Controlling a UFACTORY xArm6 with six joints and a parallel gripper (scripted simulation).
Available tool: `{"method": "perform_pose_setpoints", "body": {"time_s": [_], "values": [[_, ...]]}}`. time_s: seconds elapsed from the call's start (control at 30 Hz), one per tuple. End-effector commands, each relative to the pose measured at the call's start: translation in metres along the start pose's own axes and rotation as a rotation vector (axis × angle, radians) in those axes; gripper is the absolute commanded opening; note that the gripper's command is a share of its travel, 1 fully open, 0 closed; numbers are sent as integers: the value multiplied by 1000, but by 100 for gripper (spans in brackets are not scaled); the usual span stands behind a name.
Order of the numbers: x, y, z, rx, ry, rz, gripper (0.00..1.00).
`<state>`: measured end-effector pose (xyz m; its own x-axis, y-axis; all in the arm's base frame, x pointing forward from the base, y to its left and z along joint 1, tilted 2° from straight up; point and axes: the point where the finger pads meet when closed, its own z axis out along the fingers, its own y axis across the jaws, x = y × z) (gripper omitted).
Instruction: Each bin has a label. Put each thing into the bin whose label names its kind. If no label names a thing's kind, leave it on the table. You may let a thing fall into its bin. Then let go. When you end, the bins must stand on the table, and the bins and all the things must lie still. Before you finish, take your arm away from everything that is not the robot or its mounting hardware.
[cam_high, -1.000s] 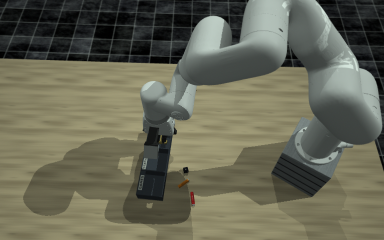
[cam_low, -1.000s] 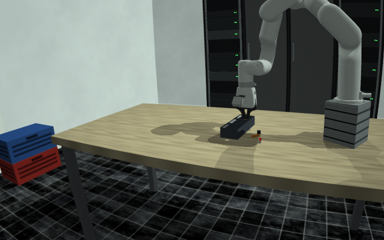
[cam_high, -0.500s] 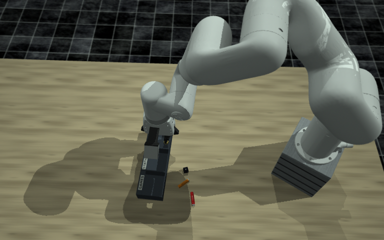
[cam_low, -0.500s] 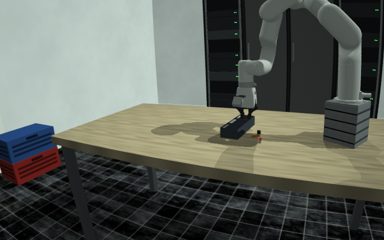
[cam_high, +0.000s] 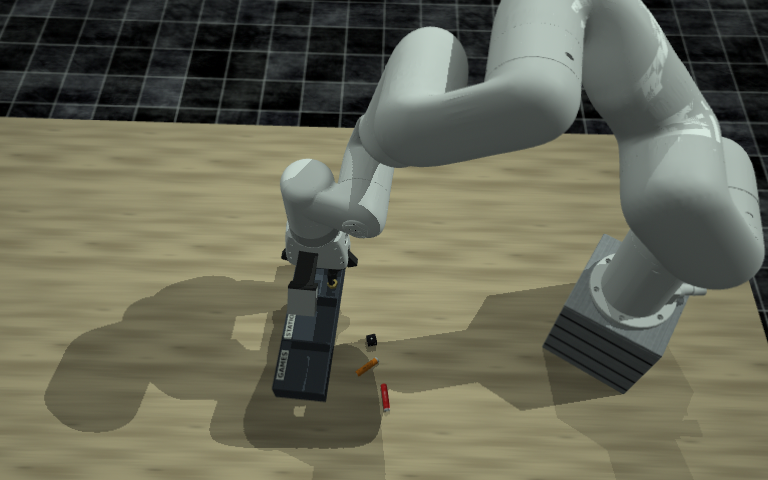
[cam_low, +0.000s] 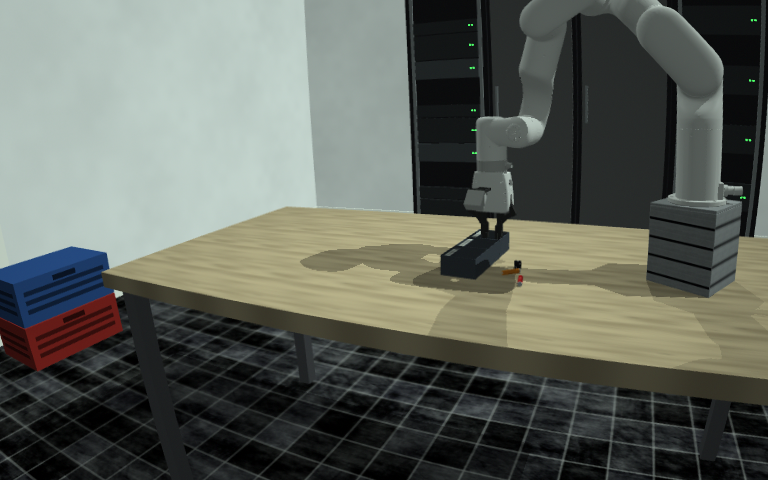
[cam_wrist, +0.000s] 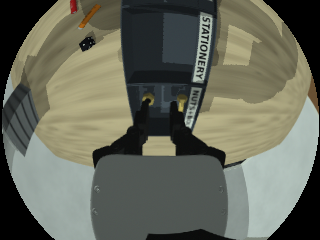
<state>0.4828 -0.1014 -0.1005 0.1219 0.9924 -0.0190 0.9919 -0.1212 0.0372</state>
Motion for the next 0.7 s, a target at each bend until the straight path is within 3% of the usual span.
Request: {"method": "perform_pose_setpoints", "body": {"time_s": [0.0,0.67], "values": [[0,1,-4,-3,0,0,29],[0,1,-36,-4,0,0,29]]}}
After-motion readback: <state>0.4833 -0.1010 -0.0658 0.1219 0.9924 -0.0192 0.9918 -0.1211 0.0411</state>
